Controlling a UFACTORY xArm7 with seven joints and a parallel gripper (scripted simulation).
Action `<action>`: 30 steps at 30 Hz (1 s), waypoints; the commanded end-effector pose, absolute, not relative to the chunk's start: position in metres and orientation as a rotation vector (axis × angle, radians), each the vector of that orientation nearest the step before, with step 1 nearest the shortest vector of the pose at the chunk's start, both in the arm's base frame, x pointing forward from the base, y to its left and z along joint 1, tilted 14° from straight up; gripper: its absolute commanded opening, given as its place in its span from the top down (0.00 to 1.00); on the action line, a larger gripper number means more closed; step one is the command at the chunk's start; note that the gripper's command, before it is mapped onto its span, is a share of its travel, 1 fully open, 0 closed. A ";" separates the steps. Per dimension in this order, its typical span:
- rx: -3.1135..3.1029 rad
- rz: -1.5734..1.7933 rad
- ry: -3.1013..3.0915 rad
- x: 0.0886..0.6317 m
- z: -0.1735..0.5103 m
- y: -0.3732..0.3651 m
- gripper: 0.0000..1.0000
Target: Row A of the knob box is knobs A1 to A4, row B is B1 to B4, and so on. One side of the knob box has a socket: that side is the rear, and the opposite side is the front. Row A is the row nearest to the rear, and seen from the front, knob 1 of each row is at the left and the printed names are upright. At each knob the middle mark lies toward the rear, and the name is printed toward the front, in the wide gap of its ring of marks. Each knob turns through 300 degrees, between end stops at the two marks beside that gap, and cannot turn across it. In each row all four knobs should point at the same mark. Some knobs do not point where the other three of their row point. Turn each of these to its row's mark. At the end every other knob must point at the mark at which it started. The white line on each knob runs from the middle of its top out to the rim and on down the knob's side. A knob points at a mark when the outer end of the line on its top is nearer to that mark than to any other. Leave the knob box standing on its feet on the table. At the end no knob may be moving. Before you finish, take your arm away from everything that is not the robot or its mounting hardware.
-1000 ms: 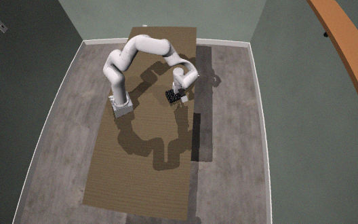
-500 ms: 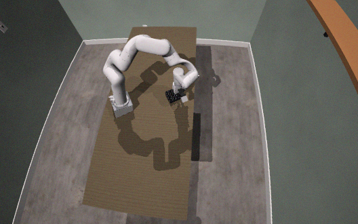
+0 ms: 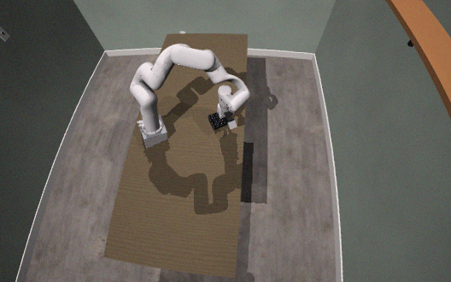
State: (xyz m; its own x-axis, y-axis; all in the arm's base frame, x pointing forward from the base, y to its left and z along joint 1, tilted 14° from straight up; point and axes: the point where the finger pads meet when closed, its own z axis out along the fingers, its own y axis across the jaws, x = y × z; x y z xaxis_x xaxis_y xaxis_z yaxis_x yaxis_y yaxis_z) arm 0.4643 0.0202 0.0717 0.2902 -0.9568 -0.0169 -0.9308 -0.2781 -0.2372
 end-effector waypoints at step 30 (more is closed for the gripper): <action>-2.352 -0.193 1.749 0.467 0.064 0.021 0.81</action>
State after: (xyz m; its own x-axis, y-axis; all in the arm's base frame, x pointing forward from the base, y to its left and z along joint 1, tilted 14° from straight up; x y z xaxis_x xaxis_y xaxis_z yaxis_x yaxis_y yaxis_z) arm 0.4663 0.0210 0.0627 0.2902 -0.9568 -0.0171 -0.9308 -0.2781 -0.2372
